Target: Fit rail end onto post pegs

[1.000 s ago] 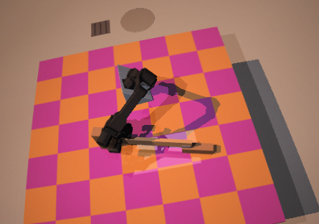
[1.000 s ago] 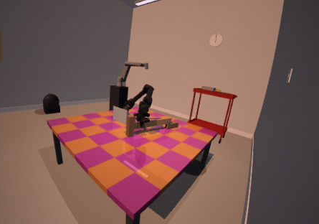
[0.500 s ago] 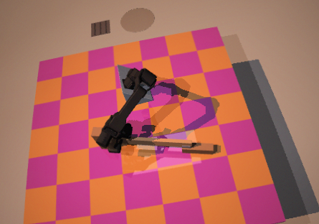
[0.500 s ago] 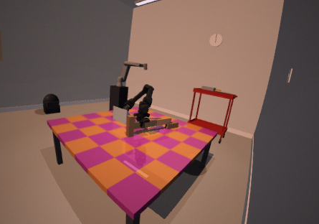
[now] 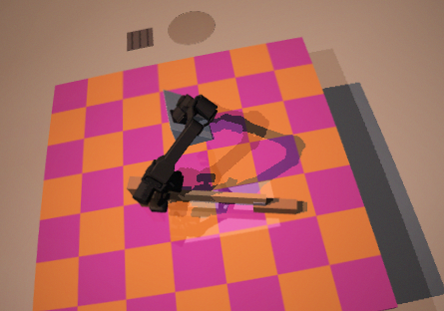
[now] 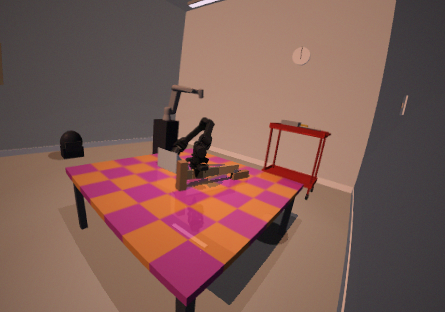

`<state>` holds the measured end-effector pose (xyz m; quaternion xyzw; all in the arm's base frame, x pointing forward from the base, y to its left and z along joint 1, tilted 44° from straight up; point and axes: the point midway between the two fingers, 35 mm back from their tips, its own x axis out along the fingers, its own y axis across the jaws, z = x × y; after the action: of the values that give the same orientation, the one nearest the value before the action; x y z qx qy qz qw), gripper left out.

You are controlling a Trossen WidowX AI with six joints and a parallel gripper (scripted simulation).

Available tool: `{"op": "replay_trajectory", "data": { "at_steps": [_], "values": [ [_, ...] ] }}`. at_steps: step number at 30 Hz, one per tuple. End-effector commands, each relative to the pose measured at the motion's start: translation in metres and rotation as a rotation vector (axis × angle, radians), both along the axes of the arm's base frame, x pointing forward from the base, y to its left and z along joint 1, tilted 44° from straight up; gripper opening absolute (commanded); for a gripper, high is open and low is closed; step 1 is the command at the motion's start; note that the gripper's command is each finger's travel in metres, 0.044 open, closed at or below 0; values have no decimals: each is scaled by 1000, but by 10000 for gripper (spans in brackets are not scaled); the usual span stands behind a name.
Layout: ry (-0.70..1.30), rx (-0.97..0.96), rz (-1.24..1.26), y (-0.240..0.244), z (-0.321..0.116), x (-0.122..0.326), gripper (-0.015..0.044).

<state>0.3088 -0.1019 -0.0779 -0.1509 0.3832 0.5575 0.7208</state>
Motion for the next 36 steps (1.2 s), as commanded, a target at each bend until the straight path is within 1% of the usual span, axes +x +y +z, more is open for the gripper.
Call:
{"op": "replay_trajectory", "data": {
  "at_steps": [1, 36],
  "values": [
    [-2, -9, -8, -6, -1, -2, 0],
    [-2, -9, -8, -10, -8, -5, 0]
  ]
}}
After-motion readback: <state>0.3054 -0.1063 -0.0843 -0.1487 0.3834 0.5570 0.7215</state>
